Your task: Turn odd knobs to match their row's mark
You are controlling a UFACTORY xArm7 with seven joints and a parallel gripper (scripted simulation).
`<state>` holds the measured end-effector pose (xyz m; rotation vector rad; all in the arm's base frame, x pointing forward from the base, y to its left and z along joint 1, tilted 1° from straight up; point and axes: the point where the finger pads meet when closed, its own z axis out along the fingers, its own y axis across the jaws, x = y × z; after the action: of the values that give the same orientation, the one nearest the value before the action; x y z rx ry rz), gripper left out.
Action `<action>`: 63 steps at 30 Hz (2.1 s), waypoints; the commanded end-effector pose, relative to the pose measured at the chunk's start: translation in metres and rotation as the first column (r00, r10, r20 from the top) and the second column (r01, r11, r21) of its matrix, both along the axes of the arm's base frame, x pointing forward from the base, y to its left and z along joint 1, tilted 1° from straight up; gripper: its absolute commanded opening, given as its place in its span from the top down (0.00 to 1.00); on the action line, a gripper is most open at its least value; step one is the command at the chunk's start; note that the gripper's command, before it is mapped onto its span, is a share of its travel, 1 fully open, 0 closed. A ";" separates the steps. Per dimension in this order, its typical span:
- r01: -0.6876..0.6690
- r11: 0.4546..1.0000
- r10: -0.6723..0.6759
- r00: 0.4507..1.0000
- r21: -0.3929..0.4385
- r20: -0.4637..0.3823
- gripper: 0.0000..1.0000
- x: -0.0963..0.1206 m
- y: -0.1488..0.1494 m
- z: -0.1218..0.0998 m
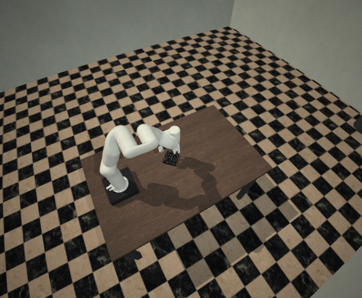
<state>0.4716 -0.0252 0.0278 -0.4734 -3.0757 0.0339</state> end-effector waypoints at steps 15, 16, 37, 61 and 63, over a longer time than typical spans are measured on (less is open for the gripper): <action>-0.568 0.823 0.568 0.823 0.017 0.016 0.81 0.005 -0.002 0.011; -0.568 0.823 0.568 0.823 0.017 0.016 0.81 0.005 -0.002 0.011; -0.806 0.592 0.806 0.592 0.009 0.023 0.81 0.008 -0.005 0.018; -0.806 0.592 0.806 0.592 0.009 0.023 0.81 0.008 -0.005 0.018; -0.806 0.592 0.806 0.592 0.009 0.023 0.81 0.008 -0.005 0.018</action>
<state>0.4784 -0.0300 0.0442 0.9744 -2.9802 0.0161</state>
